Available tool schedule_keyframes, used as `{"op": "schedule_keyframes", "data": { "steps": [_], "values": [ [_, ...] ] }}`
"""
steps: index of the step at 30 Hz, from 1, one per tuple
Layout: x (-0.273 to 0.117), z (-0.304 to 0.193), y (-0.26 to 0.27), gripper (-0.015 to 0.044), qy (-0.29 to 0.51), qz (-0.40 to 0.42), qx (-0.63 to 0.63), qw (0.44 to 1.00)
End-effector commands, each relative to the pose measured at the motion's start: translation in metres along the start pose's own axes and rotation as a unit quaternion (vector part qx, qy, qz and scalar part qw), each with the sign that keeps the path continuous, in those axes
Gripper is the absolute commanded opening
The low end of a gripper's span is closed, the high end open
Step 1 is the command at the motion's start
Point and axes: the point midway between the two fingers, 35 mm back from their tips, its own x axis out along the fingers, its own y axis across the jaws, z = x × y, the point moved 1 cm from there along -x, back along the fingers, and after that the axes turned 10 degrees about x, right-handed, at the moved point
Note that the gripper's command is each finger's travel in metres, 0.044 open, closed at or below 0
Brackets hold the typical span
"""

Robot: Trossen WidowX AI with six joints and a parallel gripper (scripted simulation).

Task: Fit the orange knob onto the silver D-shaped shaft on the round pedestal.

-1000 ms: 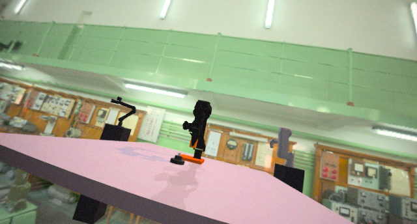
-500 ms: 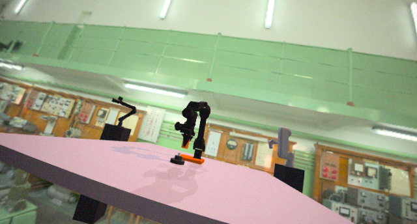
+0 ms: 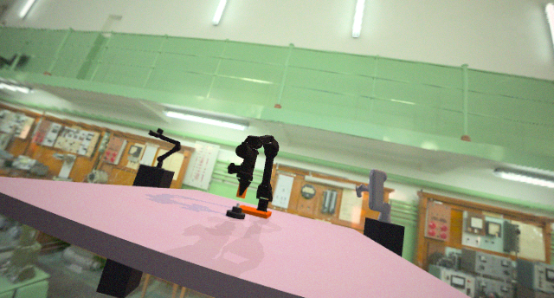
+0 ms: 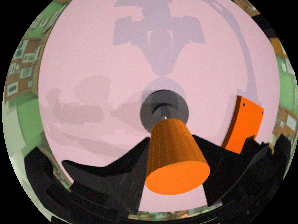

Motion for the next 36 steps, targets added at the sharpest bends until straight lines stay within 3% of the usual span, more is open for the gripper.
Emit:
{"op": "schedule_keyframes", "data": {
  "steps": [1,18,36],
  "values": [
    [-0.0001,0.0022,0.0002,0.0000,-0.001,0.001,-0.042,0.999],
    [-0.0002,0.0015,0.0026,0.0000,-0.002,0.001,-0.293,0.956],
    [-0.0002,0.0011,0.0016,0.0000,-0.002,0.000,-0.533,0.846]
  ]
}}
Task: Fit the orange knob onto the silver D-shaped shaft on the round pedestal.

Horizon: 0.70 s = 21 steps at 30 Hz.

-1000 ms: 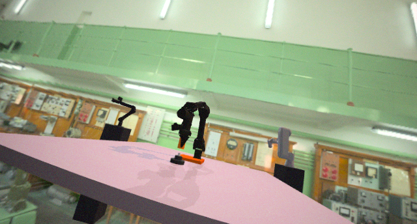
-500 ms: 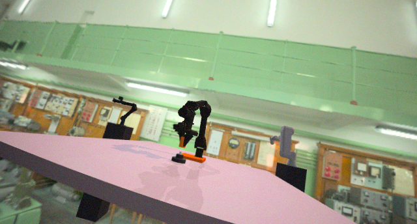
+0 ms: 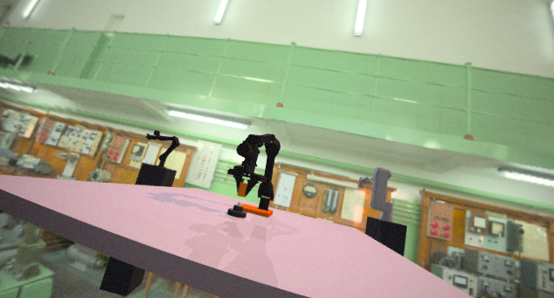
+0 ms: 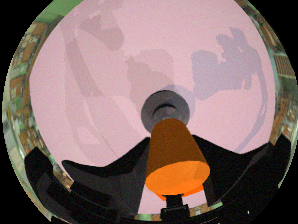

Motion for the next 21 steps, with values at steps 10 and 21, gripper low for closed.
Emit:
{"op": "schedule_keyframes", "data": {
  "steps": [10,21],
  "values": [
    [-0.0008,-0.0004,-0.0023,0.0000,-0.002,-0.001,-0.185,0.983],
    [-0.0008,0.0000,0.0003,0.0000,-0.002,-0.001,-0.341,0.940]
  ]
}}
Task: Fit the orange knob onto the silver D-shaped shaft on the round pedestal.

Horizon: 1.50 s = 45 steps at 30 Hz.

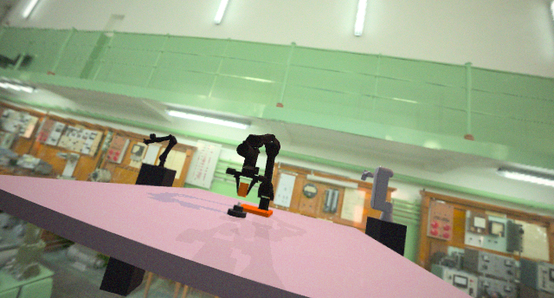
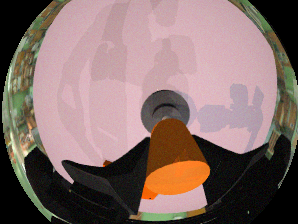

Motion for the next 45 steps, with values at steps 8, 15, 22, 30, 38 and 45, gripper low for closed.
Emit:
{"op": "schedule_keyframes", "data": {
  "steps": [8,15,22,30,38,45],
  "values": [
    [-0.001,0.002,-0.001,0.0000,-0.002,-0.002,-0.155,0.988],
    [-0.001,0.002,-0.002,0.0000,-0.001,-0.002,-0.250,0.968],
    [0.004,0.001,-0.002,0.0000,-0.001,-0.002,-0.258,0.966],
    [0.024,0.001,-0.002,0.0000,-0.001,-0.002,-0.258,0.966],
    [0.025,0.001,-0.001,0.0000,-0.001,-0.002,-0.256,0.967],
    [0.027,0.000,-0.001,0.0000,-0.001,-0.002,-0.256,0.967]
  ]
}}
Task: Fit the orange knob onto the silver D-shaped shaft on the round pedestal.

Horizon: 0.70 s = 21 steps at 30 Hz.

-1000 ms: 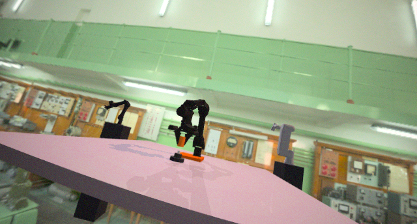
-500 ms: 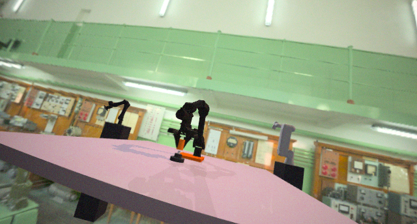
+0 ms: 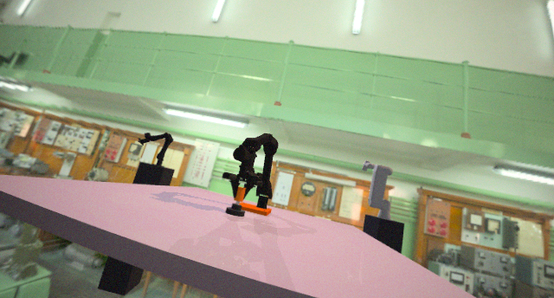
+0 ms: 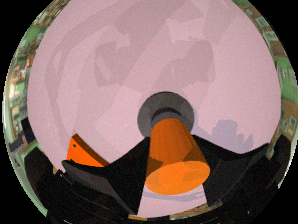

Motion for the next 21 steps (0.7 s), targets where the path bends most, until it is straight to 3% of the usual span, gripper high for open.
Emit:
{"op": "schedule_keyframes", "data": {
  "steps": [1,21],
  "values": [
    [0.001,0.000,0.000,0.0000,0.000,-0.001,0.000,1.000],
    [0.015,0.000,0.000,0.0000,0.000,0.000,0.000,1.000]
  ]
}}
